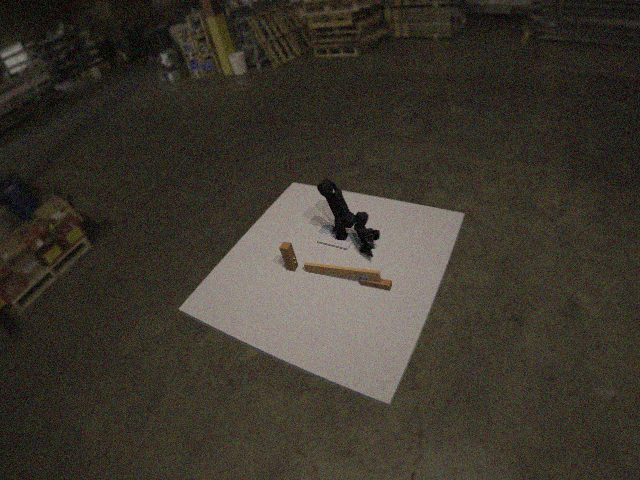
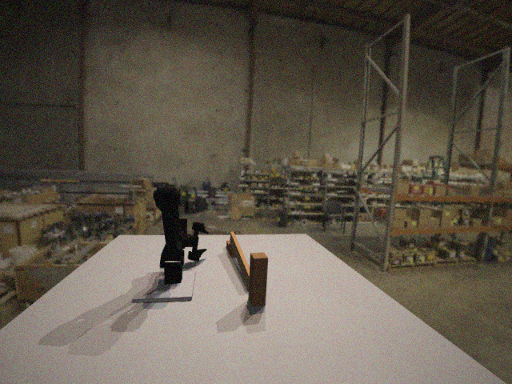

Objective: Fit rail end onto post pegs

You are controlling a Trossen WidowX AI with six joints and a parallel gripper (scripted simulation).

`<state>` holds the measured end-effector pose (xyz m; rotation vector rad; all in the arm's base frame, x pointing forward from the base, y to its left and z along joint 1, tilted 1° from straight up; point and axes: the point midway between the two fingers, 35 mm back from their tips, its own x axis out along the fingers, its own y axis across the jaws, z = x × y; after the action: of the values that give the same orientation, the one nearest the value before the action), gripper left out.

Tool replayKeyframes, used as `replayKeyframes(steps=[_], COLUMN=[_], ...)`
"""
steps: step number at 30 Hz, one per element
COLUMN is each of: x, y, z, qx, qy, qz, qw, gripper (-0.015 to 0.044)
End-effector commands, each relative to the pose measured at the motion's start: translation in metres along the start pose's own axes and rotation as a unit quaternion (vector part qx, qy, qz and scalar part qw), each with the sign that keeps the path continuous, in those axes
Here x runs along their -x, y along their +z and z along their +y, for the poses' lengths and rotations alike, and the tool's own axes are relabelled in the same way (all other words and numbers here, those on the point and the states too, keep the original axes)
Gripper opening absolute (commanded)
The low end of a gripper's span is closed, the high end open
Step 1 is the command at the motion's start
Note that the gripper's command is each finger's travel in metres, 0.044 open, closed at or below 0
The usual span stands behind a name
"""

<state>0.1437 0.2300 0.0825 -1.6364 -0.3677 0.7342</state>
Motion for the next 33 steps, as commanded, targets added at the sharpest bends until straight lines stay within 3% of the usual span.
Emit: replayKeyframes(steps=[1,6,15,20,23,33], x=[-0.001,-0.028,-0.082,-0.082,-0.076,-0.03], y=[0.0,-0.019,-0.115,-0.133,-0.169,-0.254], z=[0.0,-0.003,-0.005,0.001,0.011,0.022], qx=[0.0,-0.011,-0.011,-0.045,-0.081,-0.199], qy=[0.001,0.047,0.185,0.238,0.295,0.447], qz=[0.001,0.044,0.172,0.178,0.21,0.256], qw=[1.0,0.998,0.968,0.954,0.929,0.834], gripper=[0.0426,0.044,0.044,0.044,0.044,0.044])
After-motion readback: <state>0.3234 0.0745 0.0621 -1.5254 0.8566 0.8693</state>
